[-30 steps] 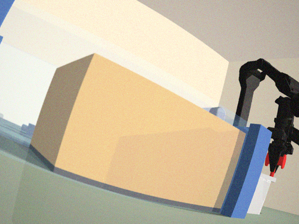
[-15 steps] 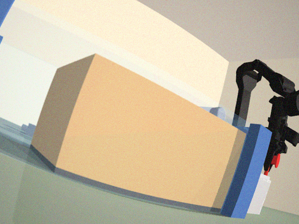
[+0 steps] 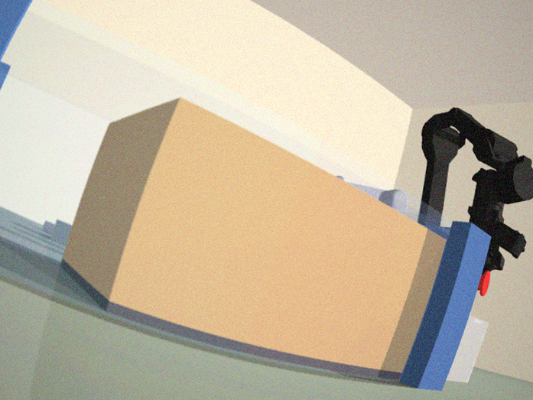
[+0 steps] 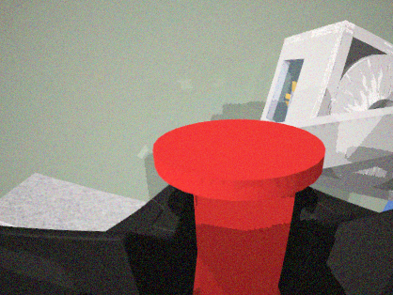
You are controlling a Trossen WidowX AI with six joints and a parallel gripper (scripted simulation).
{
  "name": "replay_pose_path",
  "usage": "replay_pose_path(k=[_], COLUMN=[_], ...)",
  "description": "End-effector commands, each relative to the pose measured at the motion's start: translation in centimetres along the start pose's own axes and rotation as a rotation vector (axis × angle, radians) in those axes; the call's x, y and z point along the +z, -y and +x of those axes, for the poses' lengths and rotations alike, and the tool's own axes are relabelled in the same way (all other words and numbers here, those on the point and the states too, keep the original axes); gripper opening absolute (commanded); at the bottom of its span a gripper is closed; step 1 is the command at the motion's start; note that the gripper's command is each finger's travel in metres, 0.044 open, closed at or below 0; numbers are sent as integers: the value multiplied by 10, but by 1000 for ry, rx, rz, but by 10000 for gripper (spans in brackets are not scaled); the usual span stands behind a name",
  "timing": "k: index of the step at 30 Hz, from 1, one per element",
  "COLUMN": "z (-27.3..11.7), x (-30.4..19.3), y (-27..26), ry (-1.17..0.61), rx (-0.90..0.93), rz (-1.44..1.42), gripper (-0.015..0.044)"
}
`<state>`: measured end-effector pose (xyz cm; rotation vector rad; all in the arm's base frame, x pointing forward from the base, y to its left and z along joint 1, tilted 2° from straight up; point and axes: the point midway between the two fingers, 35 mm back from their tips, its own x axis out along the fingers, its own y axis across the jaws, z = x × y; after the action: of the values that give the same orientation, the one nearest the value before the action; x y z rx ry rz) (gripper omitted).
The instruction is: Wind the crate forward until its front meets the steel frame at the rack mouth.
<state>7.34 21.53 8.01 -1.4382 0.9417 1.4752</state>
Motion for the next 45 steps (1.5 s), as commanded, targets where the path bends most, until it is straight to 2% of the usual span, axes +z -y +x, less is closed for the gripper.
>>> replay_pose_path(k=[1,45], z=[1,0], x=[-13,-56], y=[2,27], ry=[-29,-34], rx=[-7,-10], rz=[8,7], gripper=[0,0])
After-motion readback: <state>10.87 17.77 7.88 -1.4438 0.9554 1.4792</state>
